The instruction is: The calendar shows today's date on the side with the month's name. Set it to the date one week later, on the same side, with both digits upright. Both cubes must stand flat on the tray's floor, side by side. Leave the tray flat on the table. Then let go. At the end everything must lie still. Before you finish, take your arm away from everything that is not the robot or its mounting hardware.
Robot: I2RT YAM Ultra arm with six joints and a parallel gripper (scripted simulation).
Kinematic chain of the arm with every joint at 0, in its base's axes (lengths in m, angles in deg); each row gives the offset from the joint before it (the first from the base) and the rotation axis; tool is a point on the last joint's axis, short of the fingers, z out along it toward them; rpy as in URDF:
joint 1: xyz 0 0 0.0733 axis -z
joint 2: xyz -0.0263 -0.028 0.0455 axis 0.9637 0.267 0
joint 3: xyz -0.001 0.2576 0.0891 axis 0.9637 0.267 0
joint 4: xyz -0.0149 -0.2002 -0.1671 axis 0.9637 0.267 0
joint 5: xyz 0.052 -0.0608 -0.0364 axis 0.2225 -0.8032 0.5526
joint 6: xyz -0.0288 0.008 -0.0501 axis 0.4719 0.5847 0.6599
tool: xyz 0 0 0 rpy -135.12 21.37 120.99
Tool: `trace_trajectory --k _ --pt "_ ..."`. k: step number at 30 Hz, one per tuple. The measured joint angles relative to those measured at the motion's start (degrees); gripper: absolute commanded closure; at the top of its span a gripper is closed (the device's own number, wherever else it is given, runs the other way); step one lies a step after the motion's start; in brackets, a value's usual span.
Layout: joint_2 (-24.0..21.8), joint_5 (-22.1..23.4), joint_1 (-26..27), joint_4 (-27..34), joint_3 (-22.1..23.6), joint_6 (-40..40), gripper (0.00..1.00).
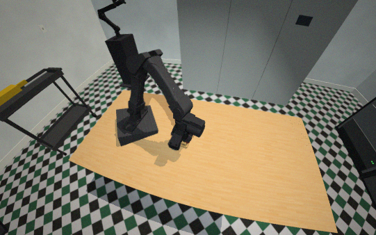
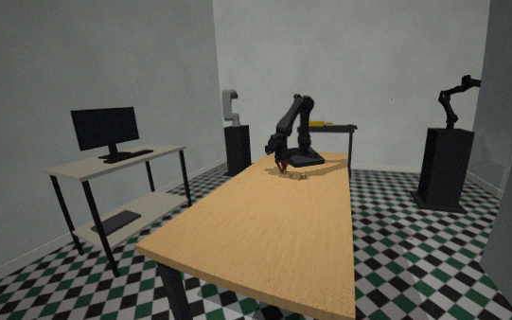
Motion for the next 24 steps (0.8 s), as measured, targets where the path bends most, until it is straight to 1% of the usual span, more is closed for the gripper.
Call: trace_trajectory --k 15,24 --pt "1.75 -0.02 -0.57 -3.78 1.53 -0.68 0.55" --pt "1.75 -0.02 -0.57 -4.15 1.53 -0.7 0.55"
